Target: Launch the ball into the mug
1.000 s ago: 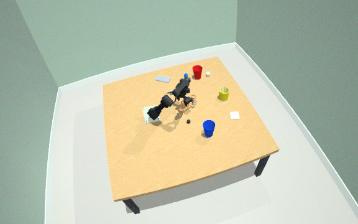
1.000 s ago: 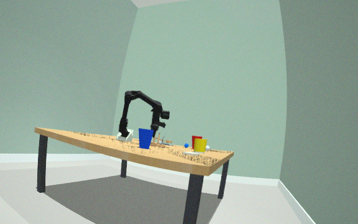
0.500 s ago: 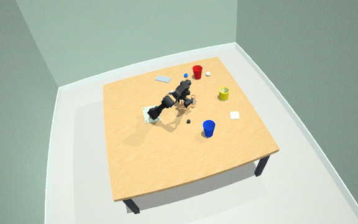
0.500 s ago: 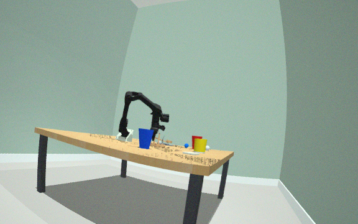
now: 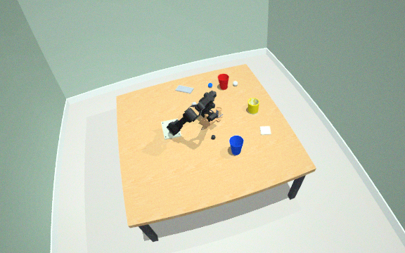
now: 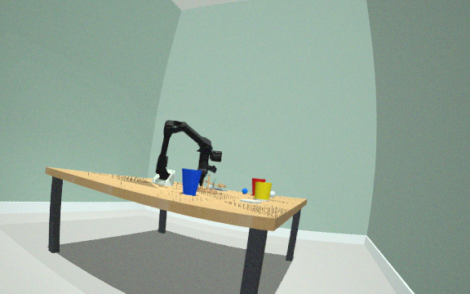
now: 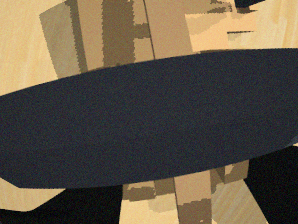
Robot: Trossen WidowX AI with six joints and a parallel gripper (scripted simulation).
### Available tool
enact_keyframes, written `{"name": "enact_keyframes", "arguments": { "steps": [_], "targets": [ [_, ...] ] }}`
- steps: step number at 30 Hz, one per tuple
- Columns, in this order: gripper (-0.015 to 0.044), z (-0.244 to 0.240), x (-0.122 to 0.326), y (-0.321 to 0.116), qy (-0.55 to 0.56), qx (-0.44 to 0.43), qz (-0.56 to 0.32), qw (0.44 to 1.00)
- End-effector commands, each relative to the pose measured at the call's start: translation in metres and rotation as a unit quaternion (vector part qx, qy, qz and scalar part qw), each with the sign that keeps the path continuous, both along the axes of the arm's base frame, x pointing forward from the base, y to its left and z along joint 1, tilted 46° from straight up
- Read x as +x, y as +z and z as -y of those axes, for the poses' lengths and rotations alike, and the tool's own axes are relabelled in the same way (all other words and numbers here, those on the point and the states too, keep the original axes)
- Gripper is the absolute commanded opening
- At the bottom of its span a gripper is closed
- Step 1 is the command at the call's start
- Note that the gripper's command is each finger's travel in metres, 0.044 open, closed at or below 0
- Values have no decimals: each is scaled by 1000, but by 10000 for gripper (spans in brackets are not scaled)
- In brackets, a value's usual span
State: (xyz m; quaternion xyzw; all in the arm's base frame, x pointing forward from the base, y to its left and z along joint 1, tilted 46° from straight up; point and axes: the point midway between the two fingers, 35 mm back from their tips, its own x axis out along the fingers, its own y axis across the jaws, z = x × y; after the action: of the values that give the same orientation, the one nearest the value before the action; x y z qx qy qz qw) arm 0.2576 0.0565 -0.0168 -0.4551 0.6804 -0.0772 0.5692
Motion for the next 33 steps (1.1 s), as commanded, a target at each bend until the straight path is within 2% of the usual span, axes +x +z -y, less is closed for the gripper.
{"name": "enact_keyframes", "arguments": {
  "steps": [1, 3, 8, 12, 18, 33],
  "targets": [
    [177, 0, 0, 0, -1, 0, 0, 1000],
    [125, 0, 0, 0, -1, 0, 0, 1000],
    [92, 0, 0, 0, -1, 0, 0, 1000],
    [0, -28, -2, 27, 0, 1, 0, 1000],
    [0, -36, -2, 35, 8, 0, -8, 1000],
    [0, -27, 26, 45, 180, -16, -180, 967]
  ]
}}
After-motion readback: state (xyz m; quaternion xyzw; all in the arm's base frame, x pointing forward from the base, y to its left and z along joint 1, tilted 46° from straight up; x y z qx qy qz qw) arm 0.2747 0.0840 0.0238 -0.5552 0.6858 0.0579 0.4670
